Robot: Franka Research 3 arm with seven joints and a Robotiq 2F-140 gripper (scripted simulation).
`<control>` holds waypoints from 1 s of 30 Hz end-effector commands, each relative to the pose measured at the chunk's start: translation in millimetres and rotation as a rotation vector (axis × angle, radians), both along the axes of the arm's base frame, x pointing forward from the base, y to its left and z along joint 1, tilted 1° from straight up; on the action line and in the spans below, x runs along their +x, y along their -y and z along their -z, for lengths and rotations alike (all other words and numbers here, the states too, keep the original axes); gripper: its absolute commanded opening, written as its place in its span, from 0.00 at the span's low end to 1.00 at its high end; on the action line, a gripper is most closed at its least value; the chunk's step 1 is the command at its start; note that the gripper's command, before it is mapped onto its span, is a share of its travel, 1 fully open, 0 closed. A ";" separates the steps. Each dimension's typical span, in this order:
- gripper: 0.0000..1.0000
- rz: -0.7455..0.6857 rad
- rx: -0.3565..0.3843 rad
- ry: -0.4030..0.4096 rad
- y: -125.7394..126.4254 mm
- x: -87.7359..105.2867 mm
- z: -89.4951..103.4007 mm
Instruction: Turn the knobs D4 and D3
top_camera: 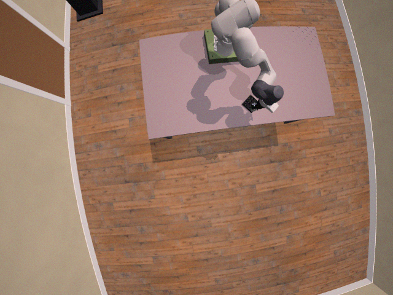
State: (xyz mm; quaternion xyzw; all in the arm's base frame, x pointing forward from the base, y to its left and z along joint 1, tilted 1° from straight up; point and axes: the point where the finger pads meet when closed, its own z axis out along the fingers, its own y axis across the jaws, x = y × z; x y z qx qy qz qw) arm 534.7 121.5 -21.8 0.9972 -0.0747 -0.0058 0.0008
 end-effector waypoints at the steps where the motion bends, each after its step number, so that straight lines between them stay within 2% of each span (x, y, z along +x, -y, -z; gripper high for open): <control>1: 0.05 -0.156 -0.001 -0.008 2.9 0.4 -0.2; 30: 0.05 -0.584 0.006 -0.009 2.9 0.4 -0.2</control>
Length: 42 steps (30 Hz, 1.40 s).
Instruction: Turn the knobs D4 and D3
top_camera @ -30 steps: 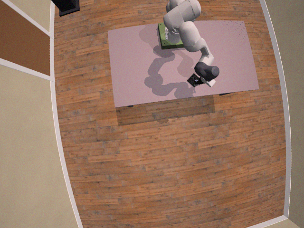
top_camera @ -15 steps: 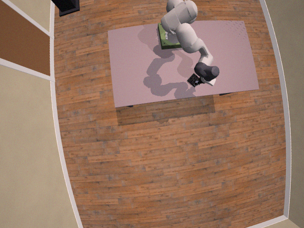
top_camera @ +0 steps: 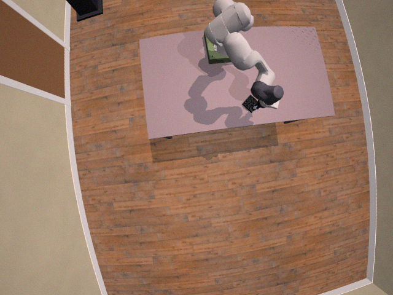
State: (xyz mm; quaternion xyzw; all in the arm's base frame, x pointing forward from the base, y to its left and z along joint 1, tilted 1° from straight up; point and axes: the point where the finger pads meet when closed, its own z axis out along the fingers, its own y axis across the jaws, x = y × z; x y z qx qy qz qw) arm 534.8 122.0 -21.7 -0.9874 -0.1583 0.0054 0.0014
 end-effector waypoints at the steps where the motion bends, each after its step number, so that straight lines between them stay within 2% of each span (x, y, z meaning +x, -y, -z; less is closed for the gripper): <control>1: 0.05 -0.132 -0.003 -0.008 3.4 0.2 -0.1; 14: 0.05 -0.263 -0.001 -0.009 3.4 0.2 -0.1; 41: 0.05 -0.289 -0.001 -0.009 3.4 0.2 -0.1; 42: 0.12 -0.289 -0.001 -0.009 3.4 0.2 -0.1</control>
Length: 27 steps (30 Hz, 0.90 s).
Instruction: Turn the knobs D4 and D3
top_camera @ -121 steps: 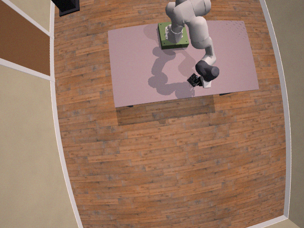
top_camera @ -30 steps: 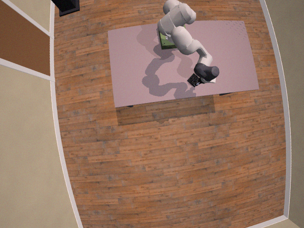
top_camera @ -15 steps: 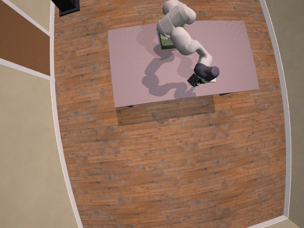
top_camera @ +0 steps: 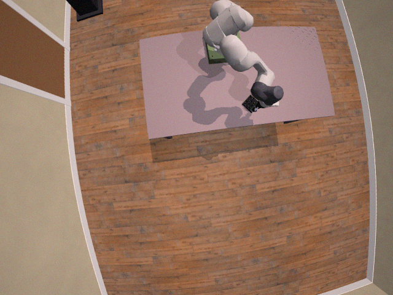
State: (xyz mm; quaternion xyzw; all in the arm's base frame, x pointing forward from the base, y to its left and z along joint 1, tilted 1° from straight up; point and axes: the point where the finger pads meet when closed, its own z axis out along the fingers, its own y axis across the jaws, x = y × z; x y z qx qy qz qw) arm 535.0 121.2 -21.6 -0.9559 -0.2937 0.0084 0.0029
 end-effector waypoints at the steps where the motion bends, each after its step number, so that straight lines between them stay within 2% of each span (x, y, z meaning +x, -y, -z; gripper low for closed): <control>1: 0.12 -0.011 -0.005 -0.002 2.6 0.1 0.1; 27: 0.12 -0.011 -0.005 -0.002 2.6 0.2 -3.8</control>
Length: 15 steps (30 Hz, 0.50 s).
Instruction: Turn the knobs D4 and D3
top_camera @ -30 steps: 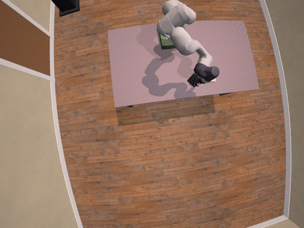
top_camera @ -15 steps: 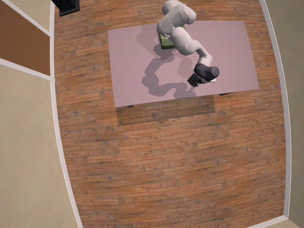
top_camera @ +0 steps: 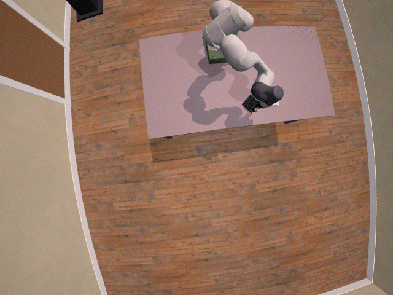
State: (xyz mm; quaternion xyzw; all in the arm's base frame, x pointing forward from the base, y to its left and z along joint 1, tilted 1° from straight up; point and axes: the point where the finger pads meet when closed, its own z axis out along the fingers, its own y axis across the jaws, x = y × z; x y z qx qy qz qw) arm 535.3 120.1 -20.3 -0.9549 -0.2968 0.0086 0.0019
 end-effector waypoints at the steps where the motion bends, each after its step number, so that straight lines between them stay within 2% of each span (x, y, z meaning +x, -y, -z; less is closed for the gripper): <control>1: 0.12 -0.004 -0.003 -0.002 1.4 -0.1 -4.4; 11: 0.12 -0.004 -0.003 -0.002 1.3 0.4 -30.8; 15: 0.12 -0.004 -0.003 -0.002 1.3 0.5 -34.2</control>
